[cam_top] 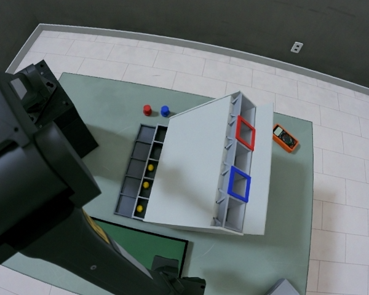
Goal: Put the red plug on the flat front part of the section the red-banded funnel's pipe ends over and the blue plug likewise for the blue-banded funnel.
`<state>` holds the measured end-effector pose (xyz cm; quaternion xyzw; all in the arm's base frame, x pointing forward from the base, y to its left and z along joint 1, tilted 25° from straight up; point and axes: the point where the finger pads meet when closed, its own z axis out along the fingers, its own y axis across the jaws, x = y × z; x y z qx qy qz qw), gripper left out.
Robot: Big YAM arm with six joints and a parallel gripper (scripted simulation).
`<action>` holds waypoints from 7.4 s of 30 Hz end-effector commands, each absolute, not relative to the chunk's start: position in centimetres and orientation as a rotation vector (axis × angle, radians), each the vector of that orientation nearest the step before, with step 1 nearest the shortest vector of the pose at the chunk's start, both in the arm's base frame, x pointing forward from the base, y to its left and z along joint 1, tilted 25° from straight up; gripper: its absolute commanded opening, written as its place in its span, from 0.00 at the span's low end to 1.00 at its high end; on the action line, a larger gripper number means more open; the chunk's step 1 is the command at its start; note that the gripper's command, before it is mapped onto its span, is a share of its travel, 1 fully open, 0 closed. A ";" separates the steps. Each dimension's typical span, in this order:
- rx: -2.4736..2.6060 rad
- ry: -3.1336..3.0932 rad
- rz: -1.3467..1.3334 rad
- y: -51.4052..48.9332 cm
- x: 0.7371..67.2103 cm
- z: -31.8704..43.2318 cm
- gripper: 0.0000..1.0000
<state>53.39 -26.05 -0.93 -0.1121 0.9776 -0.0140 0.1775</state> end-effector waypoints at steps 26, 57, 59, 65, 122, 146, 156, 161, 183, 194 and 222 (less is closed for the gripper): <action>-0.318 2.759 -0.043 -27.3 46.6 -1.7 0.00; -0.300 2.607 -0.103 -8.9 39.5 1.8 0.00; -0.308 2.592 -0.111 -7.2 39.2 2.2 0.00; -0.332 2.546 -0.134 -2.2 38.3 3.2 0.00; -0.289 2.307 -0.216 23.7 36.9 9.8 0.00; -0.287 2.308 -0.206 26.8 49.5 14.5 0.00; -0.278 2.306 -0.194 27.1 50.5 14.9 0.00; -0.284 2.308 -0.193 27.1 50.5 14.9 0.00; -0.290 2.305 -0.211 27.1 50.6 15.0 0.00; -0.289 2.303 -0.215 27.1 50.6 15.0 0.00; -0.295 2.308 -0.209 27.1 50.5 15.0 0.00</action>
